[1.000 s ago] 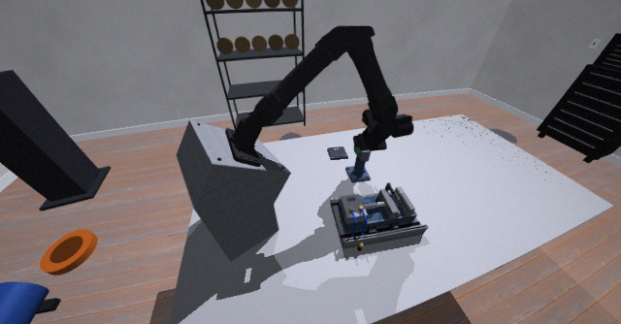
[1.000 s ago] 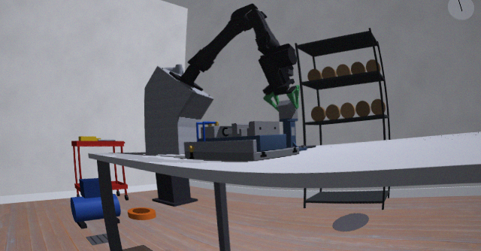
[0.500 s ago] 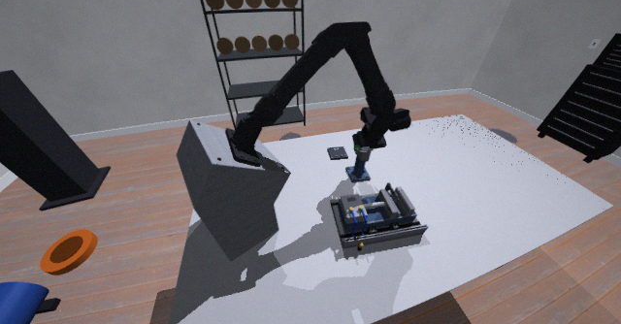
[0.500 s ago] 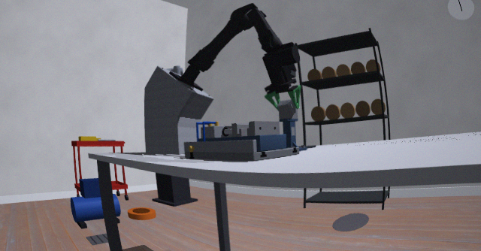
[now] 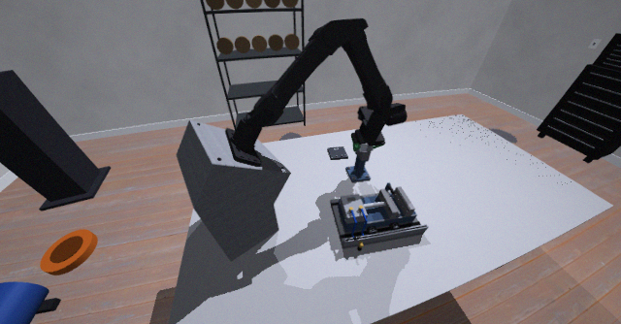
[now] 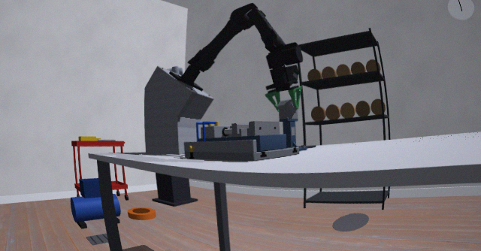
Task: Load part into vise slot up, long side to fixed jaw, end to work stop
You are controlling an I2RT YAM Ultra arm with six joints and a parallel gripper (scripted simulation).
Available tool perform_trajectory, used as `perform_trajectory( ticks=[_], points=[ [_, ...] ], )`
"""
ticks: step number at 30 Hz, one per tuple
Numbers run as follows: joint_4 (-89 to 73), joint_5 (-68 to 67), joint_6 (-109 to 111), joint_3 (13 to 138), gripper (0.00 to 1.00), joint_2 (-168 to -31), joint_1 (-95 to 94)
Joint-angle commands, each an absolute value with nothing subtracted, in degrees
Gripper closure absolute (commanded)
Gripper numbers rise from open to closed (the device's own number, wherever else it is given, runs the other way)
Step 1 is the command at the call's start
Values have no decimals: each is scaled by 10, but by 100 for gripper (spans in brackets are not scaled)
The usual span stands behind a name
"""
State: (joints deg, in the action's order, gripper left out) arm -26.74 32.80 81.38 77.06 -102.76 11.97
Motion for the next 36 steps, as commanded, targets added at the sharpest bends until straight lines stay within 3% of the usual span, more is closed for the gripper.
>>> perform_trajectory(
  ticks=[1, 36],
  points=[
    [-282, 294, 800, 786, 19, -1002, 110],
    [-366, 26, 733, 844, 19, -1022, 12]
  ],
)
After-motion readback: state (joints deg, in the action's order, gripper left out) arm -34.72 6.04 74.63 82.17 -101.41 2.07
